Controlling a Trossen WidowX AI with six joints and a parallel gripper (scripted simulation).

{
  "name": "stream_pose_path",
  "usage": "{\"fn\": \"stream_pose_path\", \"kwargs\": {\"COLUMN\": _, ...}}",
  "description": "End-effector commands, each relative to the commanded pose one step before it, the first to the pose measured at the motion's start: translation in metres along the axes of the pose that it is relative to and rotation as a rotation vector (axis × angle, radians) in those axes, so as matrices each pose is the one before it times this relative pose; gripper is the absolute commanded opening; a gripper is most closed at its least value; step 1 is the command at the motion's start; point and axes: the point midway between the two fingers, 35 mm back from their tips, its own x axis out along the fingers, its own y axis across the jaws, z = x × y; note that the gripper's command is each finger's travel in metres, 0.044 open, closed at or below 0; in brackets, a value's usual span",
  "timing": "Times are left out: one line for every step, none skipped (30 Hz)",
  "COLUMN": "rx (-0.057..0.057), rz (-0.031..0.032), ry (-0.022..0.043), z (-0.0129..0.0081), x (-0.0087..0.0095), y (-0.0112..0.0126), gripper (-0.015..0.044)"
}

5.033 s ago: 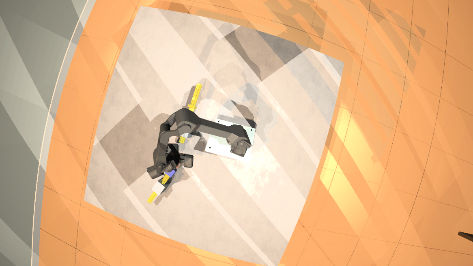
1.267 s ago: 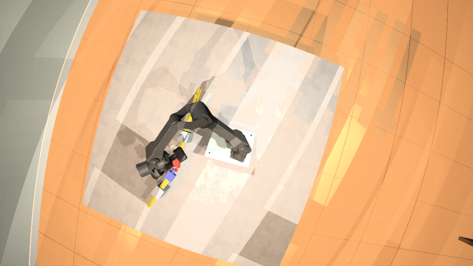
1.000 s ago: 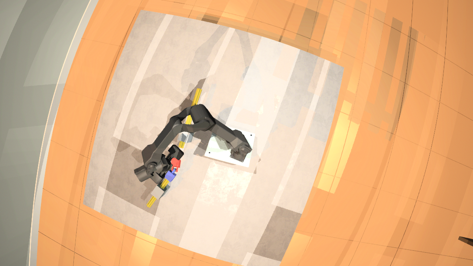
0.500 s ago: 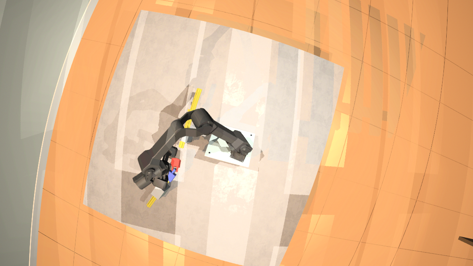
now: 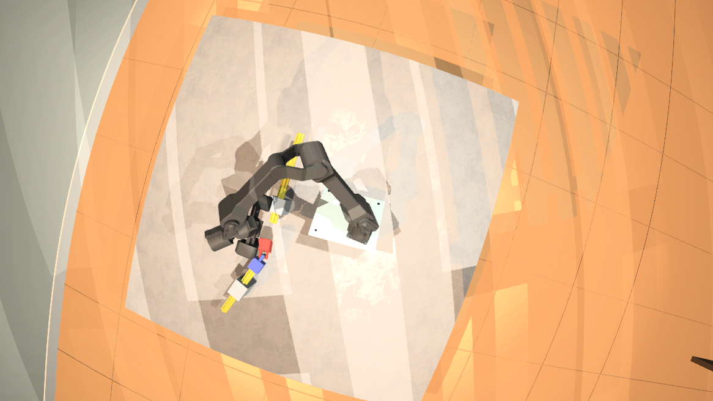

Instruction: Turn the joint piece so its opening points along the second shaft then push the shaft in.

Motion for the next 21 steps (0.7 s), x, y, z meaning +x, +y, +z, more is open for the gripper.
{"fn": "stream_pose_path", "kwargs": {"rx": 0.005, "rz": -0.00398, "ry": -0.01183, "z": -0.00091, "x": 0.00254, "y": -0.00382, "gripper": 0.044}}
{"fn": "stream_pose_path", "kwargs": {"rx": 0.025, "rz": 0.00005, "ry": -0.00002, "z": 0.00002, "x": 0.00039, "y": -0.00001, "gripper": 0.044}}
{"fn": "stream_pose_path", "kwargs": {"rx": 0.0305, "rz": 0.00006, "ry": -0.00002, "z": 0.00003, "x": 0.00047, "y": -0.00002, "gripper": 0.044}}
{"fn": "stream_pose_path", "kwargs": {"rx": 0.0306, "rz": 0.00006, "ry": -0.00002, "z": 0.00003, "x": 0.00047, "y": -0.00002, "gripper": 0.044}}
{"fn": "stream_pose_path", "kwargs": {"rx": 0.0306, "rz": 0.00006, "ry": -0.00002, "z": 0.00003, "x": 0.00047, "y": -0.00002, "gripper": 0.044}}
{"fn": "stream_pose_path", "kwargs": {"rx": 0.0306, "rz": 0.00006, "ry": -0.00002, "z": 0.00003, "x": 0.00047, "y": -0.00002, "gripper": 0.044}}
{"fn": "stream_pose_path", "kwargs": {"rx": 0.0306, "rz": 0.00006, "ry": -0.00002, "z": 0.00002, "x": 0.00047, "y": -0.00002, "gripper": 0.044}}
{"fn": "stream_pose_path", "kwargs": {"rx": 0.0305, "rz": 0.00006, "ry": -0.00001, "z": 0.00002, "x": 0.00047, "y": -0.00002, "gripper": 0.044}}
{"fn": "stream_pose_path", "kwargs": {"rx": 0.0306, "rz": 0.00006, "ry": -0.00001, "z": 0.00002, "x": 0.00047, "y": -0.00002, "gripper": 0.044}}
{"fn": "stream_pose_path", "kwargs": {"rx": 0.0306, "rz": 0.00006, "ry": -0.00001, "z": 0.00002, "x": 0.00047, "y": -0.00002, "gripper": 0.044}}
{"fn": "stream_pose_path", "kwargs": {"rx": 0.0306, "rz": 0.00006, "ry": -0.00001, "z": 0.00002, "x": 0.00047, "y": -0.00002, "gripper": 0.044}}
{"fn": "stream_pose_path", "kwargs": {"rx": 0.0306, "rz": 0.00006, "ry": -0.00001, "z": 0.00002, "x": 0.00047, "y": -0.00002, "gripper": 0.044}}
{"fn": "stream_pose_path", "kwargs": {"rx": 0.0306, "rz": 0.00006, "ry": -0.00001, "z": 0.00002, "x": 0.00047, "y": -0.00002, "gripper": 0.044}}
{"fn": "stream_pose_path", "kwargs": {"rx": 0.0306, "rz": 0.00006, "ry": -0.00001, "z": 0.00002, "x": 0.00047, "y": -0.00002, "gripper": 0.044}}
{"fn": "stream_pose_path", "kwargs": {"rx": 0.0306, "rz": 0.00006, "ry": 0.0, "z": 0.00002, "x": 0.00047, "y": -0.00002, "gripper": 0.044}}
{"fn": "stream_pose_path", "kwargs": {"rx": 0.0305, "rz": 0.00006, "ry": 0.0, "z": 0.00002, "x": 0.00047, "y": -0.00002, "gripper": 0.044}}
{"fn": "stream_pose_path", "kwargs": {"rx": 0.0306, "rz": 0.00006, "ry": 0.0, "z": 0.00002, "x": 0.00047, "y": -0.00002, "gripper": 0.044}}
{"fn": "stream_pose_path", "kwargs": {"rx": 0.0306, "rz": 0.00005, "ry": 0.0, "z": 0.00002, "x": 0.00047, "y": -0.00002, "gripper": 0.044}}
{"fn": "stream_pose_path", "kwargs": {"rx": 0.0306, "rz": 0.00005, "ry": 0.0, "z": 0.00002, "x": 0.00047, "y": -0.00002, "gripper": 0.044}}
{"fn": "stream_pose_path", "kwargs": {"rx": 0.0306, "rz": 0.00005, "ry": 0.0, "z": 0.00002, "x": 0.00047, "y": -0.00002, "gripper": 0.044}}
{"fn": "stream_pose_path", "kwargs": {"rx": 0.0306, "rz": 0.00005, "ry": 0.0, "z": 0.00002, "x": 0.00047, "y": -0.00002, "gripper": 0.044}}
